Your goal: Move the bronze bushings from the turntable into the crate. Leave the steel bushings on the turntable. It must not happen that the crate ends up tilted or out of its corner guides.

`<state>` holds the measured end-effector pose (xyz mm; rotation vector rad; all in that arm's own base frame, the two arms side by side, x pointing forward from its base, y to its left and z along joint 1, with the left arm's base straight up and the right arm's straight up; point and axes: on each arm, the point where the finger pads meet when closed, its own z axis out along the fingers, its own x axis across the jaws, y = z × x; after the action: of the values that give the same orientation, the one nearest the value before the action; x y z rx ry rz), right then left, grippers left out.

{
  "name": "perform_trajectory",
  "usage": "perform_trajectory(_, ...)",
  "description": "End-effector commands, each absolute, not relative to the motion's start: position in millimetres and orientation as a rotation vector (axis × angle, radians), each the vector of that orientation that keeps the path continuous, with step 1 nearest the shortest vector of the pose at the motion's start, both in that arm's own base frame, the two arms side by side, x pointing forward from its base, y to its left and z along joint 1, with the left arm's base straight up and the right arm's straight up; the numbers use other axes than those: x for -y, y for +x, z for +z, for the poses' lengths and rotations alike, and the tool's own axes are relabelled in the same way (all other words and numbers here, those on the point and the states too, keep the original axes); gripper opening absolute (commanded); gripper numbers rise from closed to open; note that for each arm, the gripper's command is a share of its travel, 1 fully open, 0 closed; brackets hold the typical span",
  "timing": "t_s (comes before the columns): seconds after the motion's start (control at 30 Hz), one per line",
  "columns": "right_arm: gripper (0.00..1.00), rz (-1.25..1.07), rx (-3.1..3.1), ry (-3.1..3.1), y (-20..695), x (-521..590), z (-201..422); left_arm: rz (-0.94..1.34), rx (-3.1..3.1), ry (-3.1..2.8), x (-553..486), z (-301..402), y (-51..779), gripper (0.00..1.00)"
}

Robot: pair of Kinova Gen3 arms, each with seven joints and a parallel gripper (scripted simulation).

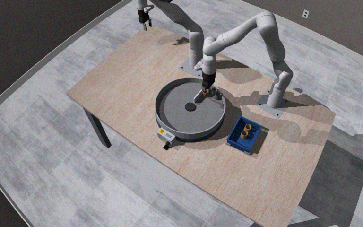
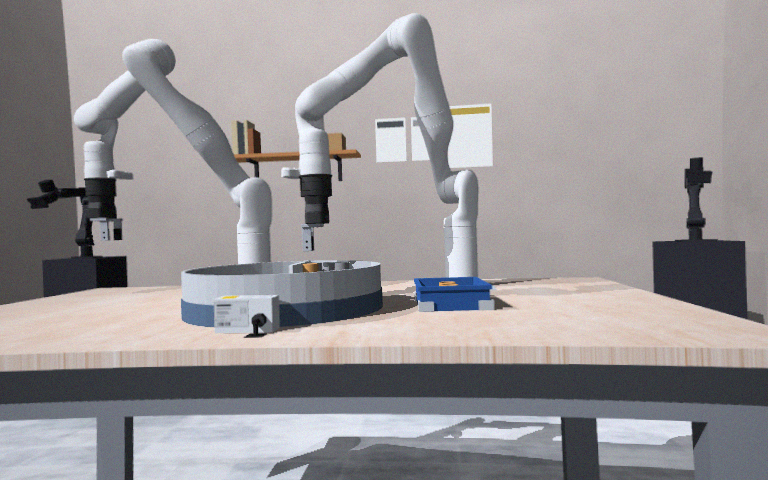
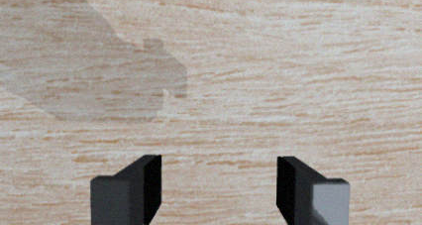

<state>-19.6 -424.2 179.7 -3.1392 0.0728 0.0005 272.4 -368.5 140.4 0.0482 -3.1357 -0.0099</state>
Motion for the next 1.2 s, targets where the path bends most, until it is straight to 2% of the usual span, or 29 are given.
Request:
perform_trajectory(0.0, 1.0, 0.0, -0.073, -3.141, -19.7, 424.6, 180.4, -0.008, 3.137, 0.048, 368.9, 141.1, 272.7, 0.36)
perform_trajectory(1.17, 1.0, 0.0, -0.073, -3.141, -19.7, 424.6, 180.4, -0.008, 3.137, 0.048, 369.0, 118.2, 272.8, 0.36)
